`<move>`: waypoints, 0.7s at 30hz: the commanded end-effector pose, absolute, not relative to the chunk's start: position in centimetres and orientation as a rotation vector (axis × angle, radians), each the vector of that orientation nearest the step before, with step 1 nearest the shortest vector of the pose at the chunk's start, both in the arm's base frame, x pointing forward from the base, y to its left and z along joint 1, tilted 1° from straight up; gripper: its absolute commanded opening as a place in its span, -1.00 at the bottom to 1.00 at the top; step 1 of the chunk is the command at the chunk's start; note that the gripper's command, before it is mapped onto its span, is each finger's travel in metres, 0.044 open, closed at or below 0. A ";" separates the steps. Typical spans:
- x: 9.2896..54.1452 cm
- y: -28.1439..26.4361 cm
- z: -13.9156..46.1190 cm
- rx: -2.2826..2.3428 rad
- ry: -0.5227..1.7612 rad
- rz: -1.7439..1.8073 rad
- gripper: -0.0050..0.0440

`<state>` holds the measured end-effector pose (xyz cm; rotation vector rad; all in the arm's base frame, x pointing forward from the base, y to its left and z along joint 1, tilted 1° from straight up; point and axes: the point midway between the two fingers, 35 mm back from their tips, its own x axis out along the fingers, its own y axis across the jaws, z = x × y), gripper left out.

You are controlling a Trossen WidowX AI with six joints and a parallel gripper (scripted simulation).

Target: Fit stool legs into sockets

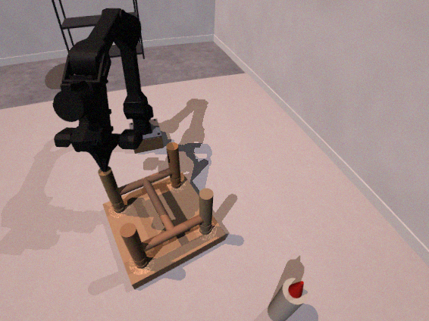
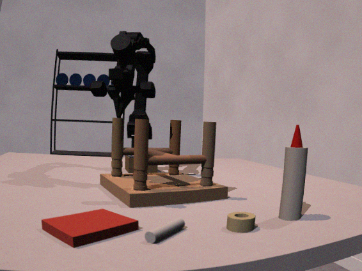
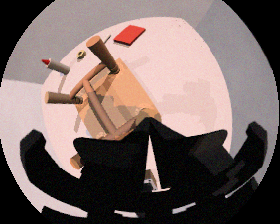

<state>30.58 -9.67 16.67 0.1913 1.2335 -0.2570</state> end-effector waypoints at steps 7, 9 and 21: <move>30.6 -9.5 14.1 0.203 1.292 -0.246 -0.80; 30.6 -9.5 14.1 0.203 1.292 -0.246 -0.80; 30.6 -9.5 13.9 0.203 1.292 -0.246 -0.80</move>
